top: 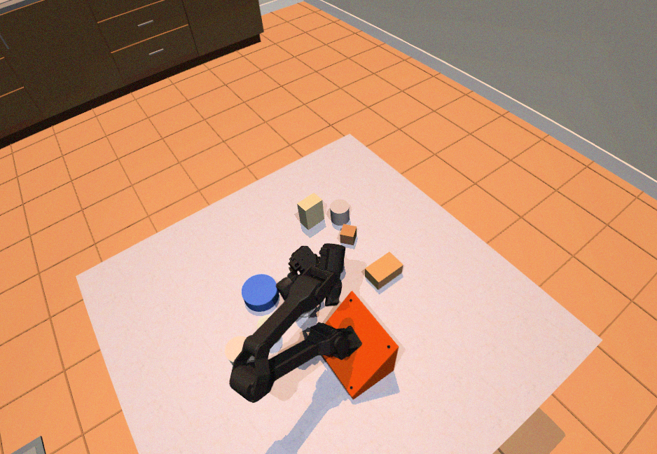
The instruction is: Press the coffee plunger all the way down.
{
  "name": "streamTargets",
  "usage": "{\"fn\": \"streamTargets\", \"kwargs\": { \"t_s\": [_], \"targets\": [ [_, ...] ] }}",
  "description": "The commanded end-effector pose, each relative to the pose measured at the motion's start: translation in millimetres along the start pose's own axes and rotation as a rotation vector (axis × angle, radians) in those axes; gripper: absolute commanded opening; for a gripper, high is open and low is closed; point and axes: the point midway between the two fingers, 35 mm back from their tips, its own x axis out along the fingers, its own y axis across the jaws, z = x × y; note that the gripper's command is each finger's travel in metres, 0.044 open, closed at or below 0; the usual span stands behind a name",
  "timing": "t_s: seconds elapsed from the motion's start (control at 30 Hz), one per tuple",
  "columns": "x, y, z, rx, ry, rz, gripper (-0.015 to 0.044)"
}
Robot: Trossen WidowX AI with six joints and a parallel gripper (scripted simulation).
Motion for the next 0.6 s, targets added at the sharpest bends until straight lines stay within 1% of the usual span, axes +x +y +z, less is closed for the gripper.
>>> {"fn": "streamTargets", "kwargs": {
  "t_s": [0.0, 0.57],
  "targets": [
    [8, -1, -19, 0.022, 0.042, -0.009, 0.0116],
    [24, -3, -42, 0.022, 0.035, -0.007, 0.0116]
  ]
}}
